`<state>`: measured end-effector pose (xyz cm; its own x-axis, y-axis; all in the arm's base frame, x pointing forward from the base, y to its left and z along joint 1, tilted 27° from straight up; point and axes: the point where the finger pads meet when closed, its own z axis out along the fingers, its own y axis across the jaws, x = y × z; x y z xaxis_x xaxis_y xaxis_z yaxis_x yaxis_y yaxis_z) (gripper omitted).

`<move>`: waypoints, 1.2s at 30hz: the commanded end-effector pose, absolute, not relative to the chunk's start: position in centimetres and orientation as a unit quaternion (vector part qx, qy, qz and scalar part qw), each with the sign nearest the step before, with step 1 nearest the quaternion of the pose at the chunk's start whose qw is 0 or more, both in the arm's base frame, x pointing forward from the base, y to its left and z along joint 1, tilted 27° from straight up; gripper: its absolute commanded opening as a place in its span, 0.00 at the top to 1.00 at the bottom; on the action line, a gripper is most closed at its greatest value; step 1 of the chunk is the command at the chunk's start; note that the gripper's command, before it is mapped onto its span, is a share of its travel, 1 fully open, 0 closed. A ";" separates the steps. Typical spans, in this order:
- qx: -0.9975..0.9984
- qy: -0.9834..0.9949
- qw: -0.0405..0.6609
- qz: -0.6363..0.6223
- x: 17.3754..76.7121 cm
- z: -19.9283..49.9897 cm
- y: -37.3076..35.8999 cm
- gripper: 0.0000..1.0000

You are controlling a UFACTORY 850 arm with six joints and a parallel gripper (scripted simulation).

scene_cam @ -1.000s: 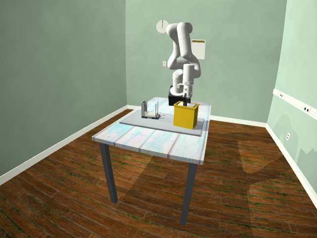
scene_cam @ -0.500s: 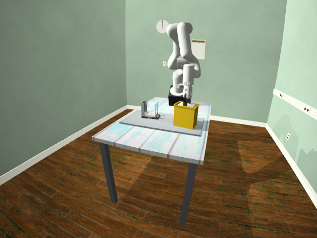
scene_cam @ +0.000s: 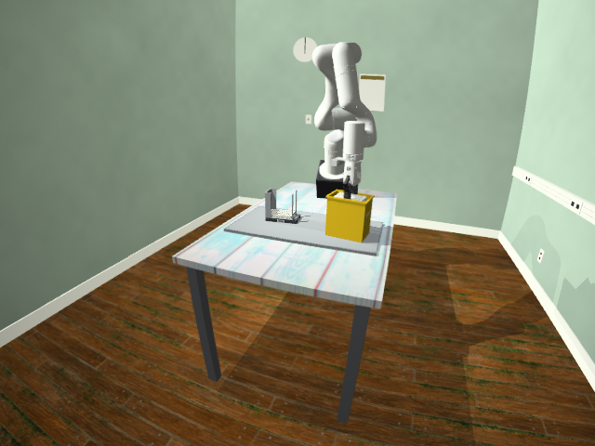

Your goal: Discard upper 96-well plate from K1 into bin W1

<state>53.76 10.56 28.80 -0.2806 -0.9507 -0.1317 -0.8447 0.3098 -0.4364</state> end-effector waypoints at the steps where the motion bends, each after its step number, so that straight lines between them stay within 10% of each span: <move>1: -0.570 0.787 0.187 -0.142 53.8 28.8 10.6 1.00; 36: -0.570 0.787 0.187 -0.142 54.1 28.4 10.6 1.00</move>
